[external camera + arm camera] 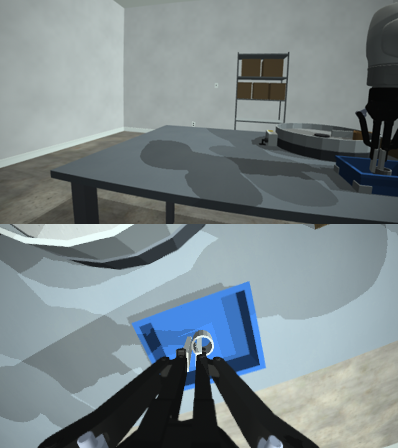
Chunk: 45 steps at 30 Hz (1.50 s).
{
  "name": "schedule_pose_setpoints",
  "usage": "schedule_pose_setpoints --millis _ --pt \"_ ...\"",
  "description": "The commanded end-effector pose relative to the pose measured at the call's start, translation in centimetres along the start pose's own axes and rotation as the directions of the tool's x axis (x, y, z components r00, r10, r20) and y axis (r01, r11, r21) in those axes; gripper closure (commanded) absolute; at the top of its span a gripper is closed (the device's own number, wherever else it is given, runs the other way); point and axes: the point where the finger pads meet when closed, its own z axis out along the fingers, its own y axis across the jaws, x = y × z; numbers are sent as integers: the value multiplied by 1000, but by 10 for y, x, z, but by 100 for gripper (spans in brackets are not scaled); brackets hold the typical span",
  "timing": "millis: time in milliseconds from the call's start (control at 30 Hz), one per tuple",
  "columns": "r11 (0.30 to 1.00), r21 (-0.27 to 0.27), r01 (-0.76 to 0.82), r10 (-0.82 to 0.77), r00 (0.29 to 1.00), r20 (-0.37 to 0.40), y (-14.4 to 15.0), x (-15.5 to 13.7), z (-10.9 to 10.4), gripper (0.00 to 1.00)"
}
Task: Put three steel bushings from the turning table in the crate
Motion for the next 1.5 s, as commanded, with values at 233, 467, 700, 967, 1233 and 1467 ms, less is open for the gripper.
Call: schedule_pose_setpoints --millis 233,467,700,967,1233,1467 --pt "1000 2 -4 4 1000 0 -1 0 4 100" --pt "1000 2 -4 4 1000 0 -1 0 4 100" --pt "1000 2 -4 4 1000 0 -1 0 4 100" --pt "1000 2 -4 4 1000 0 -1 0 4 90" --pt "1000 2 -4 4 1000 0 -1 0 4 90" --pt "1000 2 -4 4 1000 0 -1 0 4 90"
